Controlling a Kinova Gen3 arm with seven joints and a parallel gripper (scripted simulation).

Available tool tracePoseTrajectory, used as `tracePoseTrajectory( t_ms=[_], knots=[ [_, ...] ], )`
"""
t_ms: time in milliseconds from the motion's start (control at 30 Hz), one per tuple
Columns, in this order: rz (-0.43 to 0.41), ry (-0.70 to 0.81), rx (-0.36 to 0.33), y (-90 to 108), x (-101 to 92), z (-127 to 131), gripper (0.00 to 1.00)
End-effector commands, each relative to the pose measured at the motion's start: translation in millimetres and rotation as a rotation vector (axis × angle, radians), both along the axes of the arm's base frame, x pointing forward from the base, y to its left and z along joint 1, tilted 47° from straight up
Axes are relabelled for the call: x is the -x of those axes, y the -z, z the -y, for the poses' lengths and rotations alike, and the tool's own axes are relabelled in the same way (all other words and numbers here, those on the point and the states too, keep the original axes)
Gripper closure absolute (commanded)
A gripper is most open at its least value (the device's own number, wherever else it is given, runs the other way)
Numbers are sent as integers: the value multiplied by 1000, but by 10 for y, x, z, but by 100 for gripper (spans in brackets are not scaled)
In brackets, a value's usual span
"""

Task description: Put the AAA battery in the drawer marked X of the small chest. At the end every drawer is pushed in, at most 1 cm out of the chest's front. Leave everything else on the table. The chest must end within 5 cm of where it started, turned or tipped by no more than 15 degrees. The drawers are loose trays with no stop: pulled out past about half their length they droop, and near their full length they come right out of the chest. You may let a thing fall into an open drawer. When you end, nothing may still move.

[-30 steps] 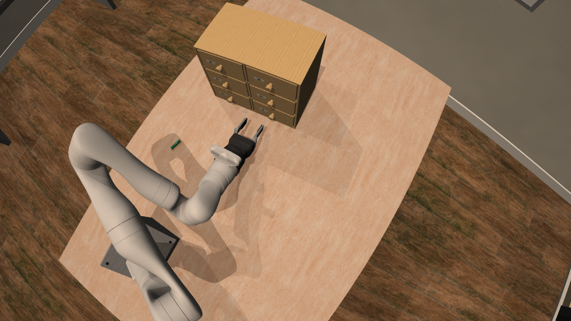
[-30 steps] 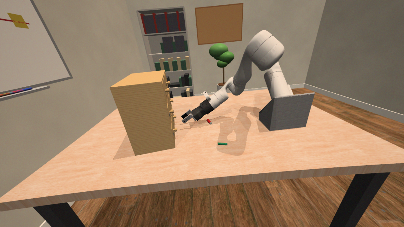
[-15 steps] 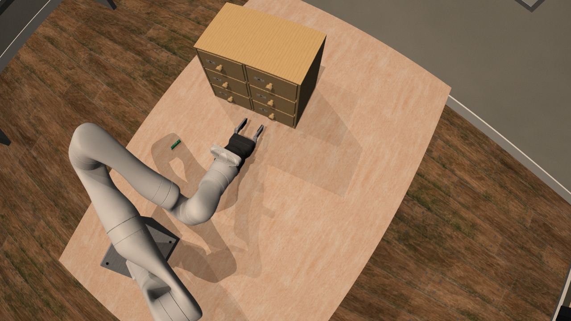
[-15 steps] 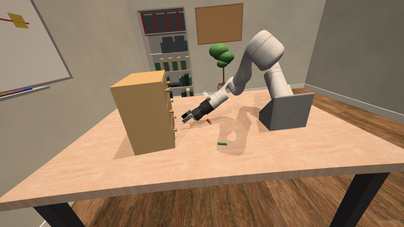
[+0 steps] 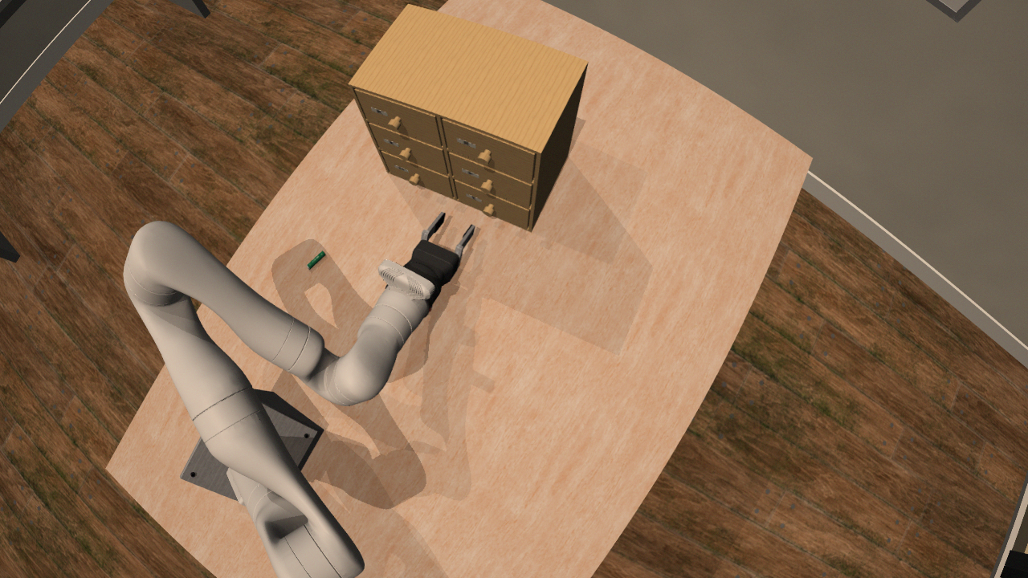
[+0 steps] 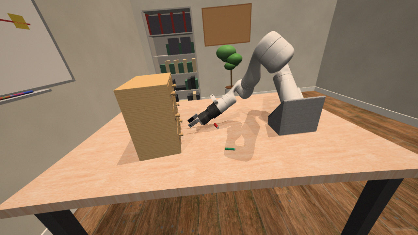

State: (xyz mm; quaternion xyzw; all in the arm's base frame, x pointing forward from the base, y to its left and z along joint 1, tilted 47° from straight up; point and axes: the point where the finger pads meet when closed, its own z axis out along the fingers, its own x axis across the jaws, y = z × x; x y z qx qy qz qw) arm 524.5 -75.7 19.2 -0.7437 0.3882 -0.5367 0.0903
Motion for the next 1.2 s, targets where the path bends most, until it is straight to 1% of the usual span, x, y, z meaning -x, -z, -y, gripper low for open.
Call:
tracePoseTrajectory(
  t_ms=[0,1000,1167],
  knots=[
    [1,-1,-1,-6,-4,-8,0],
    [1,-1,-1,-7,-4,-8,0],
    [1,-1,-1,-34,-3,-38,0]
  ],
)
